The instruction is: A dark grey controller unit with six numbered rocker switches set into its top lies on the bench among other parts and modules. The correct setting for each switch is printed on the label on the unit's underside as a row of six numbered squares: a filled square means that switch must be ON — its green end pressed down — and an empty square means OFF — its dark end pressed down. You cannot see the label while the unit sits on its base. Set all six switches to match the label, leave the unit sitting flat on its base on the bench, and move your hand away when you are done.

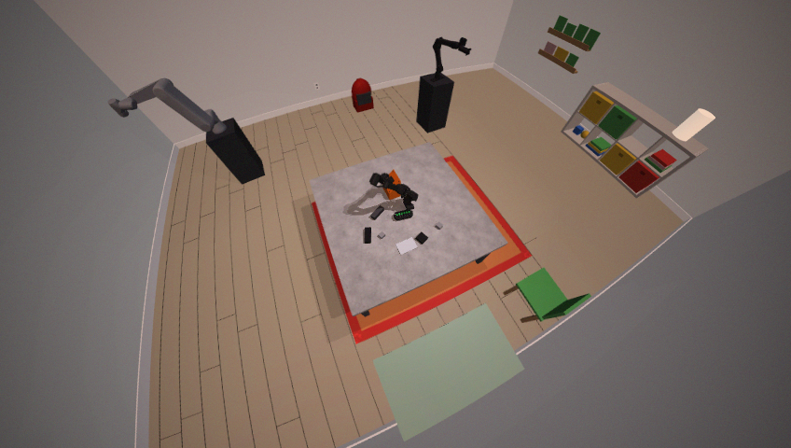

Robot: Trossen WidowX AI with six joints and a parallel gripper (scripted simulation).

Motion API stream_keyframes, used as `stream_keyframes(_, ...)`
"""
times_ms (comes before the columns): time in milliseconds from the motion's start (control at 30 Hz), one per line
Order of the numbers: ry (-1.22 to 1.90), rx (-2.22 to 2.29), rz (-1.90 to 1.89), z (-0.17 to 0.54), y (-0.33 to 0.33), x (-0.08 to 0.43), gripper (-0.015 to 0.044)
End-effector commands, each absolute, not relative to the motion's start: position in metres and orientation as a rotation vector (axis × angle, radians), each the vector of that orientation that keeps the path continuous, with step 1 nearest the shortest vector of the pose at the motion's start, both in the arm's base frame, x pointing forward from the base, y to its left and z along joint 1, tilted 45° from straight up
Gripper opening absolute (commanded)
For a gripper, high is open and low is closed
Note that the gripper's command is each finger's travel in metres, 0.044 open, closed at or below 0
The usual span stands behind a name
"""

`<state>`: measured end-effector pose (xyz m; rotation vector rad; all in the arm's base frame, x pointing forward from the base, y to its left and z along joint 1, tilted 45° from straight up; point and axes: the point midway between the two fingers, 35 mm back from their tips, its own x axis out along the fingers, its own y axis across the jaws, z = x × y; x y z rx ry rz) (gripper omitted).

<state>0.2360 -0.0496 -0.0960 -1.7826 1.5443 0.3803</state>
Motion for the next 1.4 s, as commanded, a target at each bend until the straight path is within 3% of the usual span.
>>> stream_keyframes(0, 1.550, -1.789, 0.379, -0.101, -0.056, 0.234, 0.0000)
stream_keyframes(1367, 1.550, -1.790, 0.378, -0.100, -0.061, 0.247, 0.0000)
